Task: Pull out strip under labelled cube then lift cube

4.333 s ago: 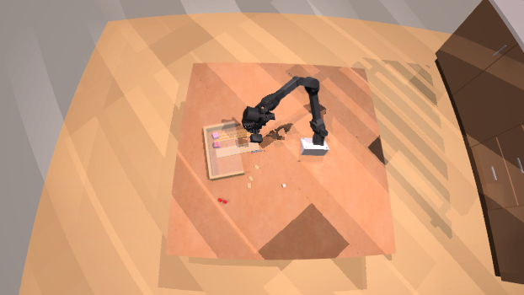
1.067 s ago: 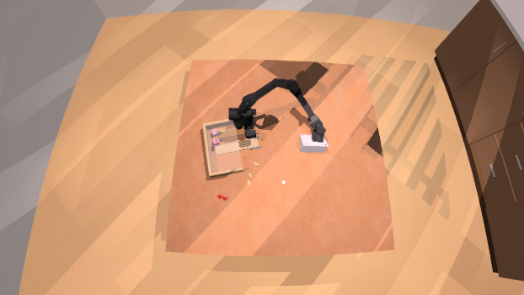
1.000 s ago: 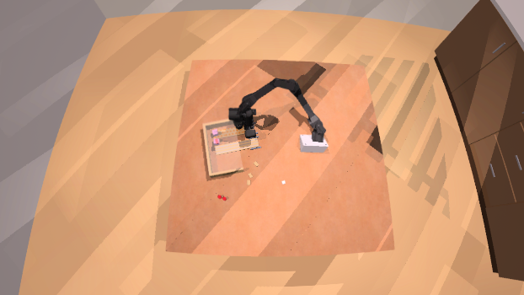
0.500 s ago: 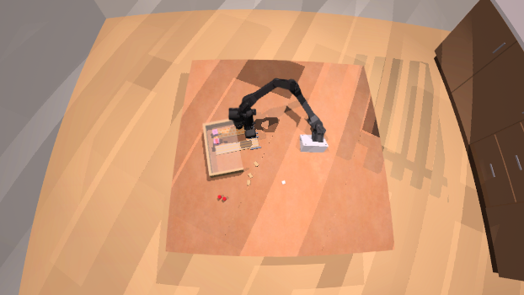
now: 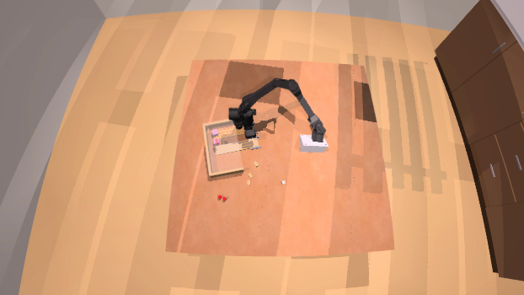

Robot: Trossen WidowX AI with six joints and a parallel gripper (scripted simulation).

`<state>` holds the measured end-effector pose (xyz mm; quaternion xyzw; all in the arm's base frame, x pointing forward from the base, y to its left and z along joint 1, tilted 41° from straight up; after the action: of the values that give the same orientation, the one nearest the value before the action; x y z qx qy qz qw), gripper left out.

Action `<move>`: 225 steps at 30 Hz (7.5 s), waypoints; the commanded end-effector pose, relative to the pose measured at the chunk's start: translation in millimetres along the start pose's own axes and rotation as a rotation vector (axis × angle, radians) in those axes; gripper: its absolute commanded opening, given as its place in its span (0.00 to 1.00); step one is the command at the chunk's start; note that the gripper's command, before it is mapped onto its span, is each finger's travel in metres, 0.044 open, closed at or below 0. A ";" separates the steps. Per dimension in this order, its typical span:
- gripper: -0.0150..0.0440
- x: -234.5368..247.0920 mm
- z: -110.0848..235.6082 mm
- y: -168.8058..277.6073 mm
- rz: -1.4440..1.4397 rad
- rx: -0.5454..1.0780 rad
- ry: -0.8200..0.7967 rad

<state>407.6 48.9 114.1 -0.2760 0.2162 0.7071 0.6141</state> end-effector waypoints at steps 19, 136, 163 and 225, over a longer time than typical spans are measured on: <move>0.25 -0.1 -5.1 -1.3 0.003 0.004 0.004; 0.25 -34.7 -8.6 147.2 0.009 0.011 0.006; 0.25 -42.0 -8.3 176.9 0.010 0.012 0.007; 1.00 -27.8 50.7 76.5 0.141 0.008 0.003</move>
<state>316.3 44.5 169.7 -0.2620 0.2372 0.7474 0.5625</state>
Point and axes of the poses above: the point midway between the two fingers, 35 mm back from their tips, its own z axis back along the fingers, its own x axis across the jaws, y = z × x, the point moved 9 cm from there along z, back along the fingers, and after that the axes turned 13 degrees about -z, right-handed, at the moved point
